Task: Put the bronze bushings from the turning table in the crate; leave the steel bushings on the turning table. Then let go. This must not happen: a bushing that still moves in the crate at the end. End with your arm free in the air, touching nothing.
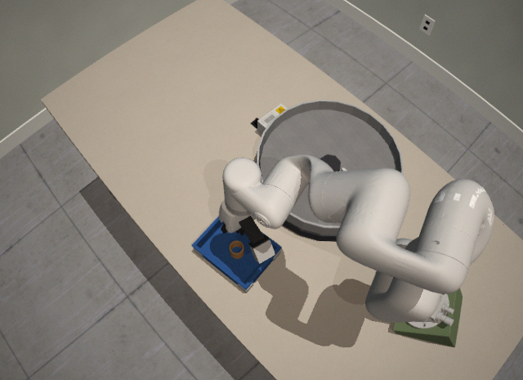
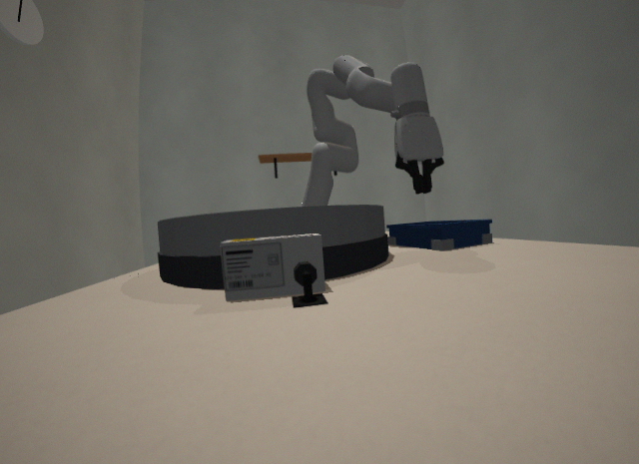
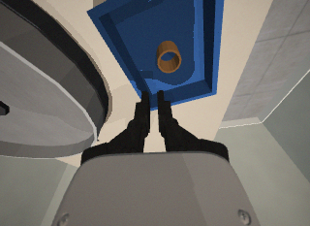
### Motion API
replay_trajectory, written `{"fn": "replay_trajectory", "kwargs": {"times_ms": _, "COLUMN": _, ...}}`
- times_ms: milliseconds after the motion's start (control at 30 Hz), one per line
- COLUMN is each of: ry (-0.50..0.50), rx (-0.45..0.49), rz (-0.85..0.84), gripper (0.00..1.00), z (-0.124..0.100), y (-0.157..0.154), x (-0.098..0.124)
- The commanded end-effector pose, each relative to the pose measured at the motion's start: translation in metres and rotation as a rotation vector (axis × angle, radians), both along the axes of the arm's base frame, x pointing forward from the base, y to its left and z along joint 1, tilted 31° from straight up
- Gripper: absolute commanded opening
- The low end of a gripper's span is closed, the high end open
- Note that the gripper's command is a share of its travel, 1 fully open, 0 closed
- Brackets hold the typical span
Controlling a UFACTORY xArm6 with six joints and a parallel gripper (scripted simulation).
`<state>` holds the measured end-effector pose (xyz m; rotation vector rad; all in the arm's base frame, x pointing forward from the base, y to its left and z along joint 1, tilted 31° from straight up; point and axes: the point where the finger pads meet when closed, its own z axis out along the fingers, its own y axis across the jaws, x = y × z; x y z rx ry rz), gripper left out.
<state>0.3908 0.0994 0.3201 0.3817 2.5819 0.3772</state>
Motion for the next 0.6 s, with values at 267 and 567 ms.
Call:
{"fn": "replay_trajectory", "kwargs": {"times_ms": 267, "ry": -0.08, "rx": -0.023, "rz": 0.049, "gripper": 0.11, "z": -0.014, "y": -0.034, "x": -0.014}}
{"fn": "replay_trajectory", "kwargs": {"times_ms": 567, "ry": -0.133, "rx": -0.043, "rz": 0.081, "gripper": 0.11, "z": -0.025, "y": -0.059, "x": -0.024}}
